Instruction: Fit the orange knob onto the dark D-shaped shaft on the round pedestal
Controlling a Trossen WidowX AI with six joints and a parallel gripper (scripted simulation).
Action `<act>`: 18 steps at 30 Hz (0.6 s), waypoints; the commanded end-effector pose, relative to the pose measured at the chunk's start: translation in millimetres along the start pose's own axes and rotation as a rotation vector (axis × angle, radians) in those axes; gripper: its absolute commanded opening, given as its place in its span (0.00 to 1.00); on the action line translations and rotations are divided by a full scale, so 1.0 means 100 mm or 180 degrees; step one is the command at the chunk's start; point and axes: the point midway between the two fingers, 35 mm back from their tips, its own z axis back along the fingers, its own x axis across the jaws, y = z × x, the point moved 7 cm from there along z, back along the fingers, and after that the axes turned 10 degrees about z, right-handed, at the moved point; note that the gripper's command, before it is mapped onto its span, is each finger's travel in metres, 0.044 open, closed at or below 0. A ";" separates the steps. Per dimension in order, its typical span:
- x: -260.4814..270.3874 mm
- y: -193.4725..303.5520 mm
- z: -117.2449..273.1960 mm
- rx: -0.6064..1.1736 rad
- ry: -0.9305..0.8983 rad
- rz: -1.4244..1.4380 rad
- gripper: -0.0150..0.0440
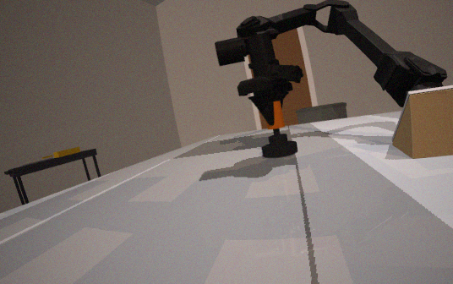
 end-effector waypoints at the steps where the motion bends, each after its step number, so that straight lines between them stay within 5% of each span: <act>1: 0.00 -0.01 0.01 0.0005 0.0006 0.0013 0.25; 18: 0.00 0.00 0.01 0.0005 0.0006 0.0013 0.25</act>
